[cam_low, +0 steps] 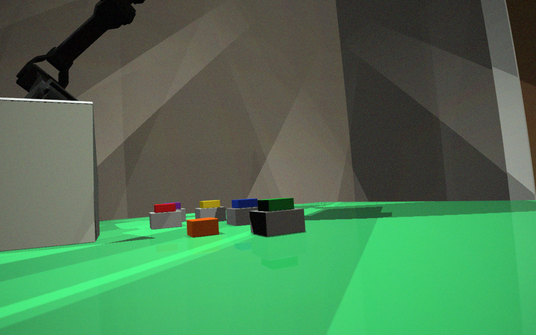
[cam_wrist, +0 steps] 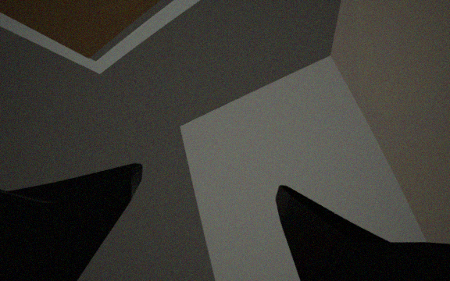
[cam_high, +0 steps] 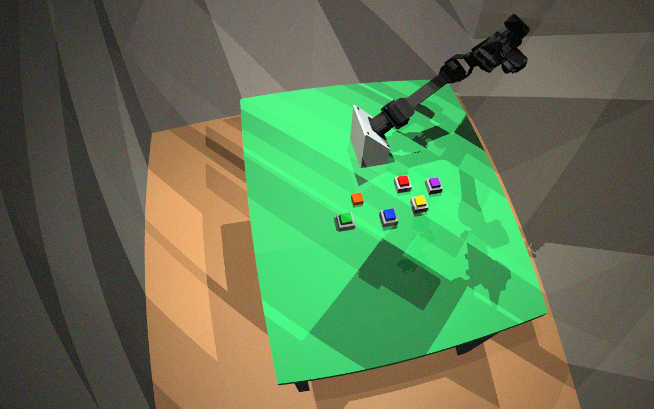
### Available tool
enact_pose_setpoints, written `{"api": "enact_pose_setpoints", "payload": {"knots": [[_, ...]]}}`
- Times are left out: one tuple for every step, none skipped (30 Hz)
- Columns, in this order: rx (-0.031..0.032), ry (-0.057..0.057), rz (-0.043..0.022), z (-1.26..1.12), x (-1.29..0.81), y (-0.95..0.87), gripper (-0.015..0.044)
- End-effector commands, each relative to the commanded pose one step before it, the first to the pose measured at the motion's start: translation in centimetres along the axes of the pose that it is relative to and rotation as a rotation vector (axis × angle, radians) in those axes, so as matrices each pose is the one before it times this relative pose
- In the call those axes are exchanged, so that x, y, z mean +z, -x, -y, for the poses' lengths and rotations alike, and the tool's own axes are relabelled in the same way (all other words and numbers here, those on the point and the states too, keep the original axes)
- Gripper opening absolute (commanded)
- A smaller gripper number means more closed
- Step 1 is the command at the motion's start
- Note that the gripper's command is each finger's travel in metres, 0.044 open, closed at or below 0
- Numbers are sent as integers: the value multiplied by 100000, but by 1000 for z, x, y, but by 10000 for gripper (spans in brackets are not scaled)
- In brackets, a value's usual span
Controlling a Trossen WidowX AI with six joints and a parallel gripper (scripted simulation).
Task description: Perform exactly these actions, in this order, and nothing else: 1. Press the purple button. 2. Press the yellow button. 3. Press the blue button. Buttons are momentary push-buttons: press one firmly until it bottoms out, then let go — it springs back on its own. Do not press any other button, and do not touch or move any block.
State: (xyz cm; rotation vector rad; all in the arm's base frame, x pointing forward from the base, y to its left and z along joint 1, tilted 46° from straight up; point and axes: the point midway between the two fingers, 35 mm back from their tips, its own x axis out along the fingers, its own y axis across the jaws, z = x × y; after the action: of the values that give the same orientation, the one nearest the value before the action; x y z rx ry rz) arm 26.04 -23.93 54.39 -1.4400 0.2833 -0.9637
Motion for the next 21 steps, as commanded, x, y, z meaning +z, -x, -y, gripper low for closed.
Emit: {"api": "enact_pose_setpoints", "payload": {"knots": [[25727,-12545,11858,-7311,3163,462,400],[5517,-2812,2204,-1524,520,-99,400],[5603,-2859,2062,-1539,482,-117,400],[5694,-2910,1914,-1556,443,-136,400],[5781,-2961,1759,-1570,401,-155,400],[5855,-3009,1594,-1581,358,-173,400],[5941,-3066,1426,-1594,313,-192,400],[6029,-3129,1250,-1607,267,-212,400],[6120,-3198,1067,-1620,219,-231,400],[6196,-3265,873,-1628,169,-251,400],[6289,-3347,671,-1640,117,-271,400],[6349,-3419,457,-1642,63,-290,400],[6375,-3480,234,-1634,7,-308,400],[6408,-3553,5,-1628,-50,-327,400],[6513,-3677,-235,-1640,-110,-349,400],[6556,-3778,-486,-1634,-171,-368,400],[6568,-3874,-744,-1621,-232,-386,400],[6656,-4030,-1024,-1625,-299,-409,400],[6726,-4195,-1321,-1623,-368,-431,400],[6728,-4338,-1621,-1604,-436,-450,400],[6741,-4510,-1938,-1587,-507,-470,400]]}}
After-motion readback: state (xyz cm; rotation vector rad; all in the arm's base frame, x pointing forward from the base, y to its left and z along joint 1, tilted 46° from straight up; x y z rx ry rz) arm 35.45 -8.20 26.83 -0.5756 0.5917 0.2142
